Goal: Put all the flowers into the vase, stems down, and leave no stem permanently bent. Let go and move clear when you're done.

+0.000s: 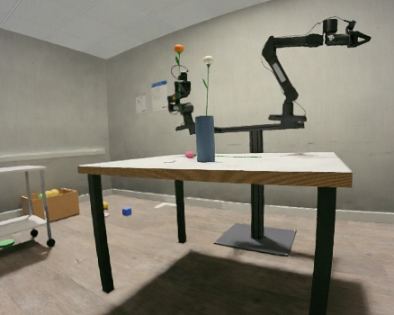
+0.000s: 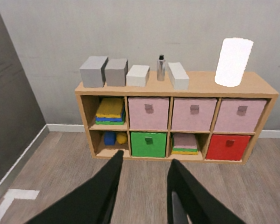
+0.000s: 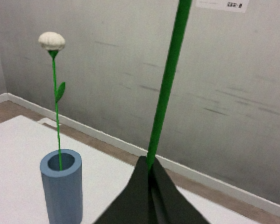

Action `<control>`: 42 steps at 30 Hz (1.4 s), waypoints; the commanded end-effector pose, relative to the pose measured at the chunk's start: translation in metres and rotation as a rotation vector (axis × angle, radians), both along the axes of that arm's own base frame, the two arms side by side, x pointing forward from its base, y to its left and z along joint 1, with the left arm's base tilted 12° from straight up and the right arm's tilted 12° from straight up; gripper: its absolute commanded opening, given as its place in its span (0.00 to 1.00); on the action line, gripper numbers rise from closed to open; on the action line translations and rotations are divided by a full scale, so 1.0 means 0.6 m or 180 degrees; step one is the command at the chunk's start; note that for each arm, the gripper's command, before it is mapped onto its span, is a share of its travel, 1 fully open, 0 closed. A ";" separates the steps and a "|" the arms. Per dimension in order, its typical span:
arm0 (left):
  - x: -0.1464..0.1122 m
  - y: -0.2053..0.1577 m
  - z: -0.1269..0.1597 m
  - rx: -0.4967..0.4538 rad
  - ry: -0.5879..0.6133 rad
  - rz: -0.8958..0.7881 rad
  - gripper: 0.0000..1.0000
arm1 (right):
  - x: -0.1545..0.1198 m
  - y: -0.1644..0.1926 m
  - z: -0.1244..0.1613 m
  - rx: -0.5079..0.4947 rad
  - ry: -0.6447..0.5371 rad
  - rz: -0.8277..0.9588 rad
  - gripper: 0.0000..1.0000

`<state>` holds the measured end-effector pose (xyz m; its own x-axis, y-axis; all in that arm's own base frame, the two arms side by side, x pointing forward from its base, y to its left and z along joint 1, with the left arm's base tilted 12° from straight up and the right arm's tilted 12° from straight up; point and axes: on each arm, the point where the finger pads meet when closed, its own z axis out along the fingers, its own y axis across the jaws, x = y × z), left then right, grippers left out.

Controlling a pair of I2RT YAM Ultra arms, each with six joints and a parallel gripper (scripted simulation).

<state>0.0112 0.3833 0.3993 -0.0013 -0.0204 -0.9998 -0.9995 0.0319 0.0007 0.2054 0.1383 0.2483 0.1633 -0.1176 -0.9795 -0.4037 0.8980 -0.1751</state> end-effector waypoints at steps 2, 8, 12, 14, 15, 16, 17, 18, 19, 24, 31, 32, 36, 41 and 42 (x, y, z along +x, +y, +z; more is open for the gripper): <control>-0.003 0.003 -0.002 -0.0011 -0.0018 0.0005 0.30 | 0.001 -0.001 0.011 0.0016 -0.0039 -0.0049 0.00; -0.003 0.003 -0.002 -0.0011 -0.0018 0.0005 0.30 | 0.000 0.000 0.015 0.0042 -0.0046 -0.0037 0.00; -0.003 0.003 -0.002 -0.0011 -0.0018 0.0005 0.30 | 0.004 -0.003 0.019 0.0046 -0.0049 -0.0051 0.00; -0.003 0.003 -0.002 -0.0011 -0.0018 0.0005 0.37 | 0.002 0.000 0.019 0.0047 -0.0049 -0.0027 0.00; -0.003 0.003 -0.002 -0.0011 -0.0018 0.0005 0.40 | 0.002 0.000 0.019 0.0047 -0.0049 -0.0026 0.00; -0.003 0.003 -0.002 -0.0011 -0.0018 0.0005 0.43 | 0.002 0.000 0.019 0.0047 -0.0049 -0.0027 0.00; -0.003 0.003 -0.002 -0.0011 -0.0018 0.0005 0.43 | 0.002 0.000 0.019 0.0047 -0.0049 -0.0027 0.00; -0.003 0.003 -0.002 -0.0011 -0.0018 0.0005 0.43 | 0.002 0.000 0.019 0.0047 -0.0049 -0.0027 0.00; -0.003 0.003 -0.002 -0.0011 -0.0018 0.0005 0.47 | 0.002 0.000 0.019 0.0047 -0.0049 -0.0027 0.00; -0.003 0.003 -0.002 -0.0011 -0.0018 0.0005 0.63 | 0.002 0.000 0.019 0.0047 -0.0049 -0.0027 0.00; -0.003 -0.006 0.033 0.0076 -0.0020 0.0004 0.70 | 0.002 0.000 0.019 0.0047 -0.0049 -0.0027 0.00; -0.003 -0.010 0.041 0.0086 -0.0021 0.0004 0.70 | 0.002 0.000 0.019 0.0047 -0.0049 -0.0027 0.00; -0.004 -0.023 0.066 0.0119 -0.0021 0.0004 0.70 | 0.002 0.000 0.019 0.0047 -0.0049 -0.0027 0.00; -0.005 -0.072 0.149 0.0148 -0.0022 0.0004 0.70 | 0.002 0.000 0.019 0.0047 -0.0049 -0.0027 0.00; -0.005 -0.086 0.167 0.0148 -0.0022 0.0004 0.70 | 0.002 0.000 0.019 0.0047 -0.0049 -0.0027 0.00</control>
